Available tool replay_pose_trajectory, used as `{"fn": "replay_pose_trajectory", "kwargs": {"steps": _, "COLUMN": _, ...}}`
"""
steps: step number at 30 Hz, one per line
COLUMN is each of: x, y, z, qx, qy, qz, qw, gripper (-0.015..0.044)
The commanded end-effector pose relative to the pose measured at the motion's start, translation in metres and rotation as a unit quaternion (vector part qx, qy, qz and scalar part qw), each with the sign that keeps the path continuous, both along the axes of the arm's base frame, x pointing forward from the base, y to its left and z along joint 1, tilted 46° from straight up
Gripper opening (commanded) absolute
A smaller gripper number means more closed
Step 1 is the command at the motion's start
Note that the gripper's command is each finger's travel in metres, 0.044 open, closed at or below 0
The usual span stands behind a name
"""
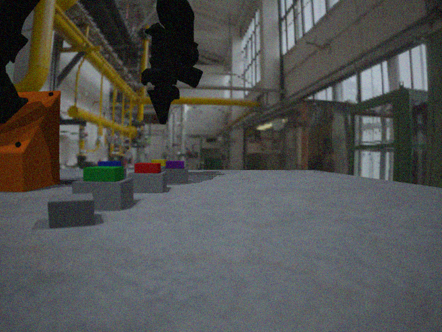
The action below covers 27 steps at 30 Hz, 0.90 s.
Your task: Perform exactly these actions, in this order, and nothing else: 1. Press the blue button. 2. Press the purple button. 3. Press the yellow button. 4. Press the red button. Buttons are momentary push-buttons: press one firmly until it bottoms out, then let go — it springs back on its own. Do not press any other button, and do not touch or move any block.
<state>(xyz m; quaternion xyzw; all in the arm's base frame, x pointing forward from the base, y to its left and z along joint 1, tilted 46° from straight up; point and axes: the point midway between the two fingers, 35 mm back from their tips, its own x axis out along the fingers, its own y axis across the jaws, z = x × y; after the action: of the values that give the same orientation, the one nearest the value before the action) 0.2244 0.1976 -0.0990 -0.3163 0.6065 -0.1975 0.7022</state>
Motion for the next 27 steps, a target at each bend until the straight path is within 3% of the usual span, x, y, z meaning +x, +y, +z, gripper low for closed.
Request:
{"fn": "replay_pose_trajectory", "kwargs": {"steps": 1, "x": 0.005, "y": -0.036, "z": -0.033, "qx": -0.012, "qy": 0.006, "qz": -0.002, "qw": 1.000, "gripper": 0.0020}}
{"fn": "replay_pose_trajectory", "kwargs": {"steps": 27, "x": 0.011, "y": -0.060, "z": -0.057, "qx": -0.013, "qy": 0.006, "qz": -0.002, "qw": 1.000, "gripper": 0.0020}}
